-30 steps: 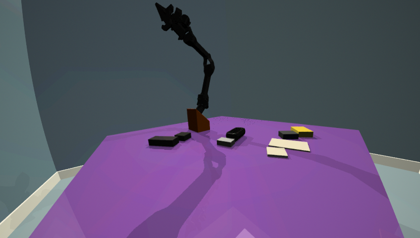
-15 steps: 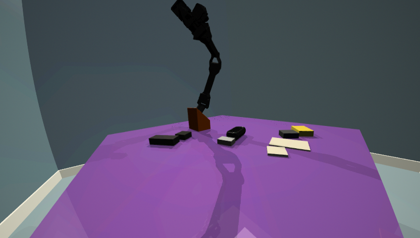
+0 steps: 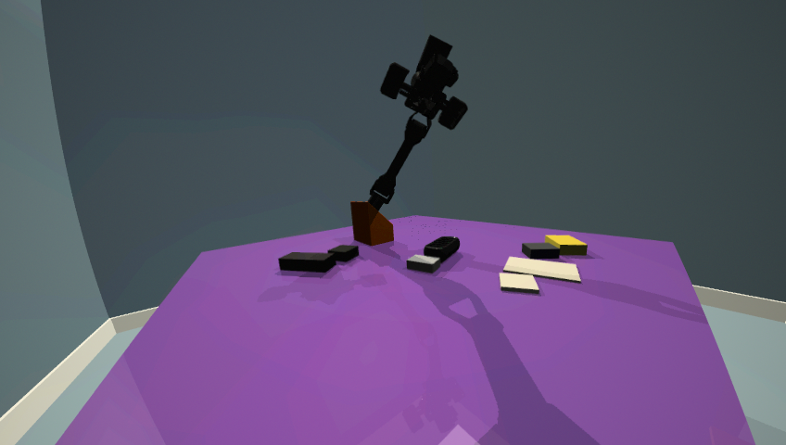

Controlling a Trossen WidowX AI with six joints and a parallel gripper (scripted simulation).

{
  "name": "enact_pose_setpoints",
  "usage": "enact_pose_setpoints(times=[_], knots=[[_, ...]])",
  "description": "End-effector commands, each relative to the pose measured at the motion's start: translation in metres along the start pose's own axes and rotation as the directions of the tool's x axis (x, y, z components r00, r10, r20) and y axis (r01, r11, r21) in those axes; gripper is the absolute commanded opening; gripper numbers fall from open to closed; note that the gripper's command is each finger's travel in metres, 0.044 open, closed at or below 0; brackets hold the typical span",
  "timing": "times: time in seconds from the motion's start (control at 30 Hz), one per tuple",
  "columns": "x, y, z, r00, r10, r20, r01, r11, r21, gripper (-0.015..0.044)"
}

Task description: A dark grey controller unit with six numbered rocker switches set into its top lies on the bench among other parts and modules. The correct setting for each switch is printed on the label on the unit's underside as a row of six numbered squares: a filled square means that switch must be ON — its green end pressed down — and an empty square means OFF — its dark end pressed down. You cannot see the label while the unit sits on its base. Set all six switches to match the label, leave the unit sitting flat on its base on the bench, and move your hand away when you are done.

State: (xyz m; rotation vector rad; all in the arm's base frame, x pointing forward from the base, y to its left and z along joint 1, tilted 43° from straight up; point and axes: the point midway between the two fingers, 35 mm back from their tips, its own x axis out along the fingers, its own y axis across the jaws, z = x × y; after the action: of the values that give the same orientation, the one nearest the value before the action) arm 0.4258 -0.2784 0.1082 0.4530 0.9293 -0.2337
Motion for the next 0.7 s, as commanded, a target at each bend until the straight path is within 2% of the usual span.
enact_pose_setpoints(times=[0.0,0.17,0.33,0.5,0.67], knots=[[0.021,0.046,-0.026,0.99,0.075,-0.121,-0.064,0.993,0.097,0.0],[0.039,0.118,-0.069,0.938,0.167,-0.303,-0.096,0.967,0.238,0.0],[0.044,0.16,-0.1,0.879,0.214,-0.425,-0.055,0.932,0.357,0.0],[0.041,0.225,-0.157,0.734,0.262,-0.627,0.148,0.839,0.523,0.0],[0.025,0.28,-0.216,0.55,0.258,-0.795,0.45,0.71,0.541,0.0]])
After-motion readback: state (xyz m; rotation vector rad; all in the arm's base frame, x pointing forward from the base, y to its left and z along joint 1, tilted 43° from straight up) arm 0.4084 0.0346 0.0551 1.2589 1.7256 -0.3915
